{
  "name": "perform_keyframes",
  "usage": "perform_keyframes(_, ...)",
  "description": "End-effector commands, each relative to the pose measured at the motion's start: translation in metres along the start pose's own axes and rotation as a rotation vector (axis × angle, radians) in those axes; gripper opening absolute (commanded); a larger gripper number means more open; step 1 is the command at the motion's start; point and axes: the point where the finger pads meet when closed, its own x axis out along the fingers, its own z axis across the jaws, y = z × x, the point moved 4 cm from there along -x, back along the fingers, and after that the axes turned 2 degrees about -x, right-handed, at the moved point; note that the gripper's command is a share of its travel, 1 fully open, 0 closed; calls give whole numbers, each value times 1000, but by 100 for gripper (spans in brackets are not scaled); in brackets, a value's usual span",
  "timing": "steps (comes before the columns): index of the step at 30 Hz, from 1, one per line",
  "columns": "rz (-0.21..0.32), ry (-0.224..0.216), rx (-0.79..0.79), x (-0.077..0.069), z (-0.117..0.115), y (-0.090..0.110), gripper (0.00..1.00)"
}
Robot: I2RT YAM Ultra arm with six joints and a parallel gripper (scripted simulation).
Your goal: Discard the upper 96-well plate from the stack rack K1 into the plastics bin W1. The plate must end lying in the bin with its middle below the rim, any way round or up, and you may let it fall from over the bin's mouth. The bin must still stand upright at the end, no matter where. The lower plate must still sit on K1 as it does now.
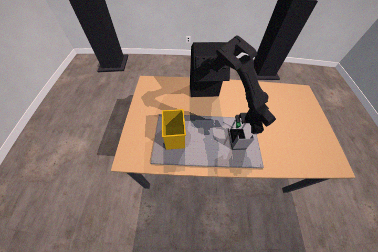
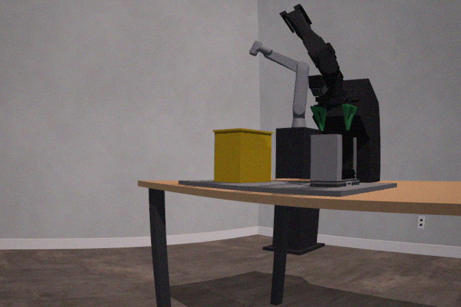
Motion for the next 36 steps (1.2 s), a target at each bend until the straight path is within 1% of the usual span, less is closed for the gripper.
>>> perform_keyframes(1, 5, -8, -13, 9, 2, 6, 100)
perform_keyframes(15, 5, -4, -9, 32, 0, 6, 100)
perform_keyframes(18, 5, -10, -14, 33, 3, 7, 100)
perform_keyframes(20, 5, -4, -9, 37, 0, 6, 100)
perform_keyframes(28, 5, -5, -9, 50, 0, 6, 100)
perform_keyframes(32, -8, -10, -3, 55, 2, 0, 100)
perform_keyframes(34, -8, -10, -3, 55, 2, 0, 100)
perform_keyframes(35, -13, -19, -7, 55, 6, -2, 100)
perform_keyframes(36, -18, -16, 0, 57, 4, -5, 100)
